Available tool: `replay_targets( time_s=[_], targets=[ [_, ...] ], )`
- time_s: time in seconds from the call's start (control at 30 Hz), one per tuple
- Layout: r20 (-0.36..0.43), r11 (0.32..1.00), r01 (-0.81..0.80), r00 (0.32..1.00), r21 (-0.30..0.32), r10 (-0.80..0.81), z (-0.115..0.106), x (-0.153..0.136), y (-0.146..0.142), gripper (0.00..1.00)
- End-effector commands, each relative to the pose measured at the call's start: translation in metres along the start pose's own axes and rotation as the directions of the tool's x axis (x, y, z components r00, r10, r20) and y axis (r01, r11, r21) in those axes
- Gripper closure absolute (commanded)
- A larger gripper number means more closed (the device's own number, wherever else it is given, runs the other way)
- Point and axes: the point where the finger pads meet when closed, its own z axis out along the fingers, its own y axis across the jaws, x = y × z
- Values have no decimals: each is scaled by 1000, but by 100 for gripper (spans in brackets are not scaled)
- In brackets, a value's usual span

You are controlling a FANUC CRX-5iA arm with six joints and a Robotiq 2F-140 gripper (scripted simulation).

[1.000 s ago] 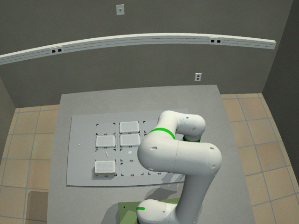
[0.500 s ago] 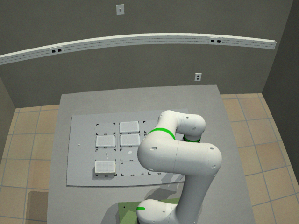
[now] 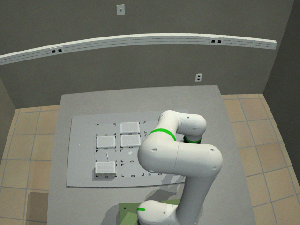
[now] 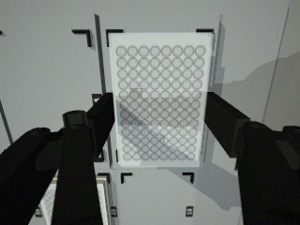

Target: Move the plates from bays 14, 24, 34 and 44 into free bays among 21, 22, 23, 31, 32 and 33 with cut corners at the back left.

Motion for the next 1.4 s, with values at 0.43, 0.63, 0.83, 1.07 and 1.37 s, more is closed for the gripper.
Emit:
replay_targets(
  time_s=[0.43, 0.63, 0.83, 1.07, 1.37],
  targets=[
    [-1, 1000, 0, 1000, 2, 0, -5, 0, -1, 90],
    [-1, 1000, 0, 1000, 2, 0, -12, 0, -1, 90],
    [-1, 1000, 0, 1000, 2, 0, -20, 0, -1, 90],
    [-1, 1000, 0, 1000, 2, 0, -26, 0, -1, 90],
    [-1, 1000, 0, 1000, 2, 0, -38, 0, -1, 90]
  ],
)
